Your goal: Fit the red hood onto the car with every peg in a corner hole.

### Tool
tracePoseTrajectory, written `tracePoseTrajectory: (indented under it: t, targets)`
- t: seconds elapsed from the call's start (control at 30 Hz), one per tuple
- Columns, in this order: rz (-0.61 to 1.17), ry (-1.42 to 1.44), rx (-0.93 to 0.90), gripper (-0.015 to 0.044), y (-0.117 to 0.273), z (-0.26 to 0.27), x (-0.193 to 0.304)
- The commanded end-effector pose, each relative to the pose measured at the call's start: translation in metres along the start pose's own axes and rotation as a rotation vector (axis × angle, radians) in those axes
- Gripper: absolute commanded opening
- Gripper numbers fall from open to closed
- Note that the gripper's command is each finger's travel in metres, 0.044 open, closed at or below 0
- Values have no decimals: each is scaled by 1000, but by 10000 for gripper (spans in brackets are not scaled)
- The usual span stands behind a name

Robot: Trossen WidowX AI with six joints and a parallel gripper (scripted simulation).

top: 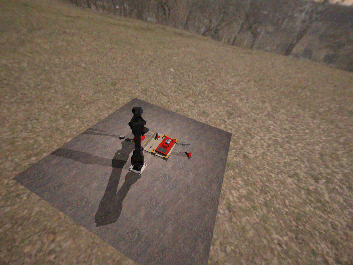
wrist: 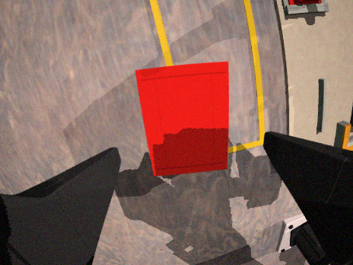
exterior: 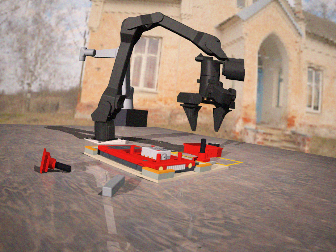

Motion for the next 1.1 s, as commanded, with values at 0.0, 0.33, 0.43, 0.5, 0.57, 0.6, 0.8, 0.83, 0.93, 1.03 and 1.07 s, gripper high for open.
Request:
tracePoseTrajectory:
  t: [0.0, 0.33, 0.43, 0.5, 0.57, 0.6, 0.8, 0.83, 0.93, 1.03, 1.07]
  targets:
    - [3, -1, 0, 440, -4, 0, 0]
    - [3, -1, 0, 440, -11, 0, 0]
    - [3, -1, 0, 440, -13, 0, 0]
    - [3, -1, 0, 440, -15, 0, 0]
    - [3, -1, 0, 440, -16, 0, 0]
    - [3, -1, 0, 440, -17, 0, 0]
    - [3, -1, 0, 440, -21, 0, 0]
    - [3, -1, 0, 440, -22, 0, 0]
    - [3, -1, 0, 440, -24, 0, 1]
    - [3, -1, 0, 440, -26, 0, 1]
    - [3, -1, 0, 440, -27, 0, 1]
Point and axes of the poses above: the point midway between the two fingers, 35 mm back from their tips, its own y axis back along the fingers, its own z axis across the jaws, x = y × z, the point moved 9 cm from there along y, back along the fingers, and after that the axes turned 14 degrees about -y, right-handed, at the moved point
